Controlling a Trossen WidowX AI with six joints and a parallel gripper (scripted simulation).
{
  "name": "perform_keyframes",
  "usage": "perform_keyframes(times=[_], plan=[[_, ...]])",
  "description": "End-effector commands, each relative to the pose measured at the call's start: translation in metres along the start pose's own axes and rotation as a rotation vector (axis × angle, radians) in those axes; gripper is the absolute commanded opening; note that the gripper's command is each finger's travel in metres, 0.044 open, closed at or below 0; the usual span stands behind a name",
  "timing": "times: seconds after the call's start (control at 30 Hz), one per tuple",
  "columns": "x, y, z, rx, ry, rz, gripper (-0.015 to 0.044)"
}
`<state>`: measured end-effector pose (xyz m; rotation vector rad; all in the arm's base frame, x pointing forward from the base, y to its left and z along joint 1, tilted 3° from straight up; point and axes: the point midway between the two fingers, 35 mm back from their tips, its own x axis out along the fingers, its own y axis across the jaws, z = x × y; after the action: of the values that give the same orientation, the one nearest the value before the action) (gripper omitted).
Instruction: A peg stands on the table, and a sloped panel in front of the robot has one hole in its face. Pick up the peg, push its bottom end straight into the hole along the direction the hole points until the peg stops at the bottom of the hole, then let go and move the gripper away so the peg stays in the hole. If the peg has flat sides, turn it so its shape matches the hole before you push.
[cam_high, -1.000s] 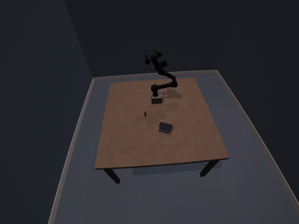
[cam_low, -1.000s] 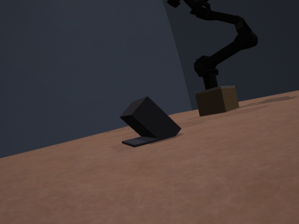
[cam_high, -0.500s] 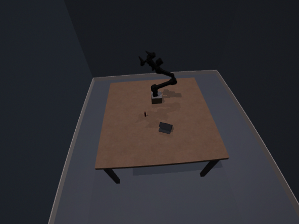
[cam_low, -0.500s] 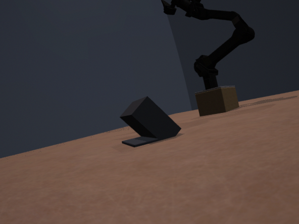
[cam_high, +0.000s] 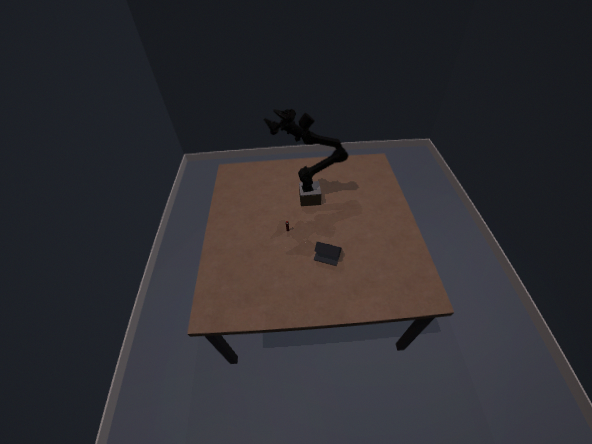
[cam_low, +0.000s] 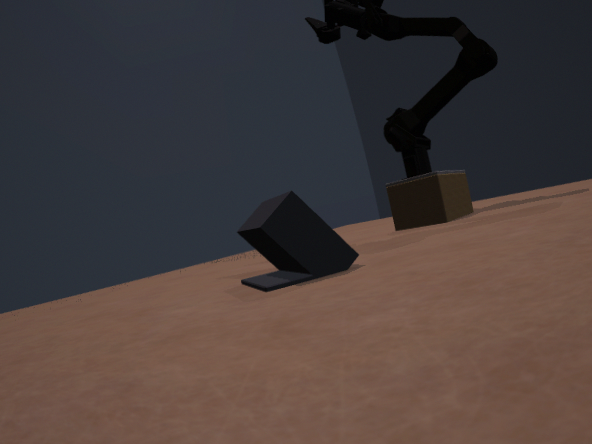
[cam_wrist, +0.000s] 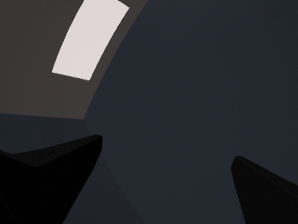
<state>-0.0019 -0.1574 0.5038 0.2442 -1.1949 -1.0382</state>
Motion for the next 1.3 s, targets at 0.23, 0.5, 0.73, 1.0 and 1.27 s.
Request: perform_keyframes(times=[0.23,0.5,0.73,1.0,1.27], plan=[[0.02,-0.034,-0.037,-0.24,0.151,-0.099,0.044],[0.029,-0.055,-0.069,-0.404,0.282,-0.127,0.044],[0.032,-0.071,-0.094,-0.556,0.397,-0.138,0.044],[0.032,-0.089,-0.125,-0.731,0.536,-0.125,0.044],[0.028,-0.105,-0.155,-0.905,0.68,-0.084,0.044]])
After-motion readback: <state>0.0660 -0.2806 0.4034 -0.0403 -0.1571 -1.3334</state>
